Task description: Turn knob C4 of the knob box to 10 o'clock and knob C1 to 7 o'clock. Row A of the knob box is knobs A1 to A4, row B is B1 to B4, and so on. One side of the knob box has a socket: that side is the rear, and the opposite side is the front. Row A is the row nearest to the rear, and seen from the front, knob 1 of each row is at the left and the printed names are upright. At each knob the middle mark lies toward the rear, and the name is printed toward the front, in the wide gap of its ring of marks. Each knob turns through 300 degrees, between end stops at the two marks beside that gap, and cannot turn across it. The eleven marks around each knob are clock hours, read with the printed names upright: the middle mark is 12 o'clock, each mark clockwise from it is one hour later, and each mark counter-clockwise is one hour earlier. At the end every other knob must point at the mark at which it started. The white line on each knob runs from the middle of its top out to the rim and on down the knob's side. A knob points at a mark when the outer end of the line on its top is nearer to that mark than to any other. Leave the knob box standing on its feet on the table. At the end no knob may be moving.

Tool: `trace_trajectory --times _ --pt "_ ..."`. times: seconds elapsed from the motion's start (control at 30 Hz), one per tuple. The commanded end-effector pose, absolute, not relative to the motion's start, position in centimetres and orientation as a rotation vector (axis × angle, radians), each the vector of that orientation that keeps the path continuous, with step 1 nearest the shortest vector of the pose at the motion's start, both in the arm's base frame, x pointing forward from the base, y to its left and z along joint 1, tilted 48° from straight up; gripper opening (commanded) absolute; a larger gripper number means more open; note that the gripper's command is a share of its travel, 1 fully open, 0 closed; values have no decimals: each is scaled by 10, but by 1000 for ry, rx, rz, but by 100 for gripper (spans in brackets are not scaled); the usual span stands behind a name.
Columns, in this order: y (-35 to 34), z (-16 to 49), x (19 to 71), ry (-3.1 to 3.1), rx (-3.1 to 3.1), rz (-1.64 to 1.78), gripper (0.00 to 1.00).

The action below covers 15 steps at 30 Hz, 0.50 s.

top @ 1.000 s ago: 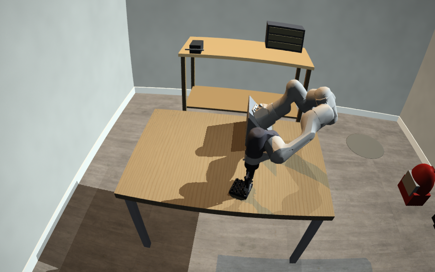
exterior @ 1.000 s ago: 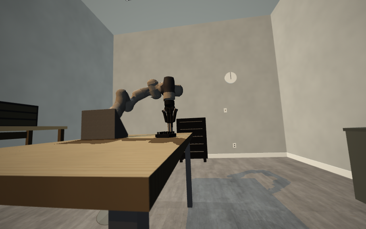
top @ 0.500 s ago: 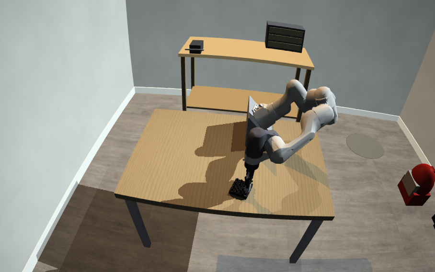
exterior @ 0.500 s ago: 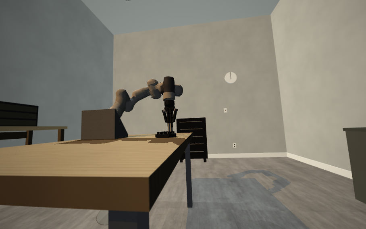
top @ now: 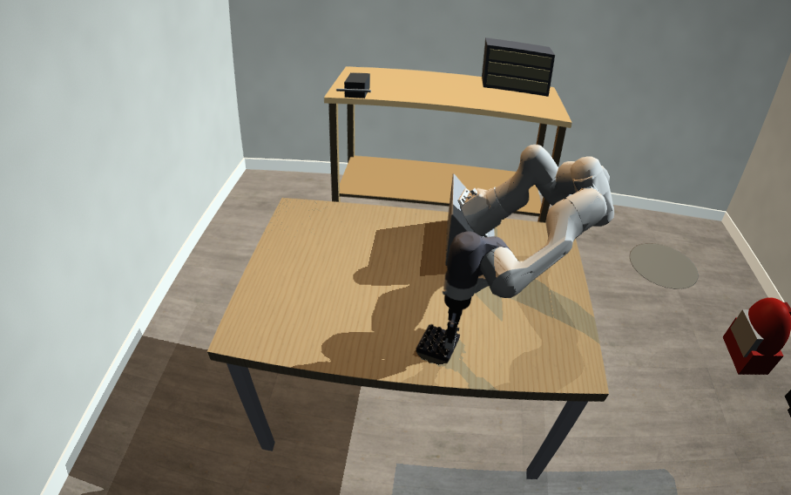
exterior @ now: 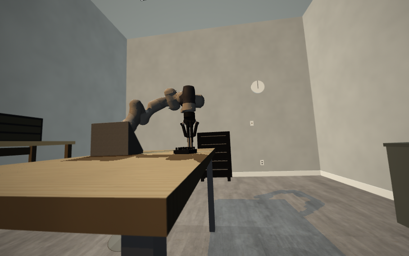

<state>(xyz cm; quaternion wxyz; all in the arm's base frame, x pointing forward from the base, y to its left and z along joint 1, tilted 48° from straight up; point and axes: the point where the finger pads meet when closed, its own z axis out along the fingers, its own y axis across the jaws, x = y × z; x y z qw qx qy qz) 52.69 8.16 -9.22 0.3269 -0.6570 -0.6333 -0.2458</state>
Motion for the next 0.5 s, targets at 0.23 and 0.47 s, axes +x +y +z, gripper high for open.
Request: trace_trajectory --times 0.23,0.47 --pt "83 -94 526 -1882 -1537 -751 5" --pt "83 -94 526 -1988 -1434 -804 5"
